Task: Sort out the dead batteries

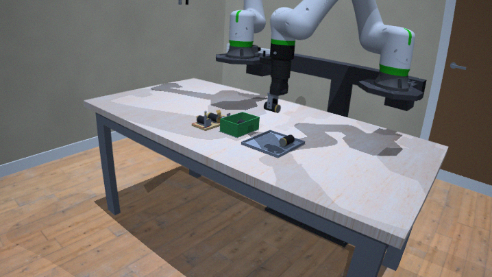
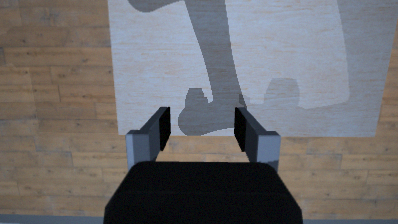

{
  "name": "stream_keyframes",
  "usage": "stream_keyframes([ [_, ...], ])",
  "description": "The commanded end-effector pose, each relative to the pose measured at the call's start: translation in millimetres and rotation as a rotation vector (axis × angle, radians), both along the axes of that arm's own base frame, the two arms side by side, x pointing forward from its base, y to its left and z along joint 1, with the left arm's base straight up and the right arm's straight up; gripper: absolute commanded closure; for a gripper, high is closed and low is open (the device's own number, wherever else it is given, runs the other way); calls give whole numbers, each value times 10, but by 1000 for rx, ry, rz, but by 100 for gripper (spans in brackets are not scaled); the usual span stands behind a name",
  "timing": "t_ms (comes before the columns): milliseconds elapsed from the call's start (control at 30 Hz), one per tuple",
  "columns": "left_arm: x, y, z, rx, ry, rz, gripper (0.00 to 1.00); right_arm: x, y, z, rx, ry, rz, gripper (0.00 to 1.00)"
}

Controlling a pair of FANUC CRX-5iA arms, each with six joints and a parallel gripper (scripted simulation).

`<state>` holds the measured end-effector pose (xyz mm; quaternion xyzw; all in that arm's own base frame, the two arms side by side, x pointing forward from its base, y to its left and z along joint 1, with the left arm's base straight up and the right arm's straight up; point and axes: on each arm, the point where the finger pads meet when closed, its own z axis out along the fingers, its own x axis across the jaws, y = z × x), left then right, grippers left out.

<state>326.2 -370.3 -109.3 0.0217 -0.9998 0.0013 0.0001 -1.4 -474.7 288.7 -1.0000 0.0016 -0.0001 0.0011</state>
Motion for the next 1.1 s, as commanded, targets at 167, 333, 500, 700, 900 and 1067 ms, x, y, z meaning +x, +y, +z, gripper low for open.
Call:
stream_keyframes([
  [167, 2, -20, 7, 2, -1, 1, 43, -2, -3, 10, -2, 0, 0, 0],
  [333, -22, -246, 7, 2, -1, 1, 43, -2, -3, 10, -2, 0, 0, 0],
  [500, -84, -846, 8, 1, -1, 1, 43, -2, -3, 10, -2, 0, 0, 0],
  [700, -148, -1464, 10, 1, -1, 1, 43, -2, -3, 10, -2, 0, 0, 0],
  [900, -238, -2325, 13, 1, -1, 1, 43, -2, -3, 10, -2, 0, 0, 0],
  [1067, -288, -2811, 14, 1, -1, 1, 43, -2, -3, 10, -2, 0, 0, 0],
])
